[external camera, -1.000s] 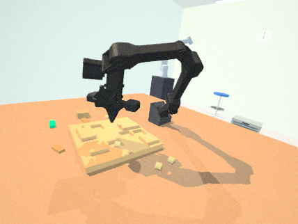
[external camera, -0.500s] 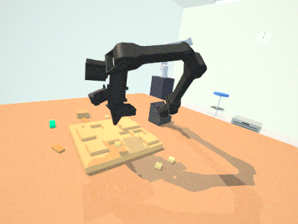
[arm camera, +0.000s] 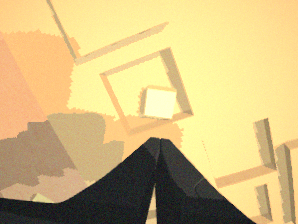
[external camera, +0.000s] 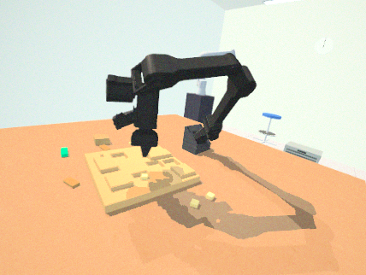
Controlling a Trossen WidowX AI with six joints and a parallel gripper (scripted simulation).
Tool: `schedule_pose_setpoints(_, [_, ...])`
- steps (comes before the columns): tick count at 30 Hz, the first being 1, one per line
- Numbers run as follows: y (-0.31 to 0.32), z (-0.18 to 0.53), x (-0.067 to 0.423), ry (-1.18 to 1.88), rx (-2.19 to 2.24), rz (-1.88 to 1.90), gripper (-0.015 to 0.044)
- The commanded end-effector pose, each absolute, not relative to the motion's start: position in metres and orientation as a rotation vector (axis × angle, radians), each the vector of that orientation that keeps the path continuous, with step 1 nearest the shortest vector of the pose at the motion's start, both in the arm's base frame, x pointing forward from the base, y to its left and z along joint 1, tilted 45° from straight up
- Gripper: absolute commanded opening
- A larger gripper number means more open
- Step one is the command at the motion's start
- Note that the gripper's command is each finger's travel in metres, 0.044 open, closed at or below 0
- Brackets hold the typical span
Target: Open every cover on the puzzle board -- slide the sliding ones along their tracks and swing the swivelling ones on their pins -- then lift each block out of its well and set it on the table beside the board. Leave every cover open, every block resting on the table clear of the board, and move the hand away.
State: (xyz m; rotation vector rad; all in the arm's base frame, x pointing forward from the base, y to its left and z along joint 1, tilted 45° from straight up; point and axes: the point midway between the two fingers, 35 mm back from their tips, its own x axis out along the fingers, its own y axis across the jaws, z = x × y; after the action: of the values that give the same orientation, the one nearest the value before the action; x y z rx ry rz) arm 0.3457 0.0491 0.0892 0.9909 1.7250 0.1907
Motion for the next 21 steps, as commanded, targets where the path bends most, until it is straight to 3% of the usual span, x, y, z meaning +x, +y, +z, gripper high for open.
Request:
schedule_pose_setpoints(1, [0.055,0.085,0.345,1.729,1.001,0.187,0.0000])
schedule_pose_setpoints(21, [0.089,0.051,0.340,1.729,1.003,0.189,0.0000])
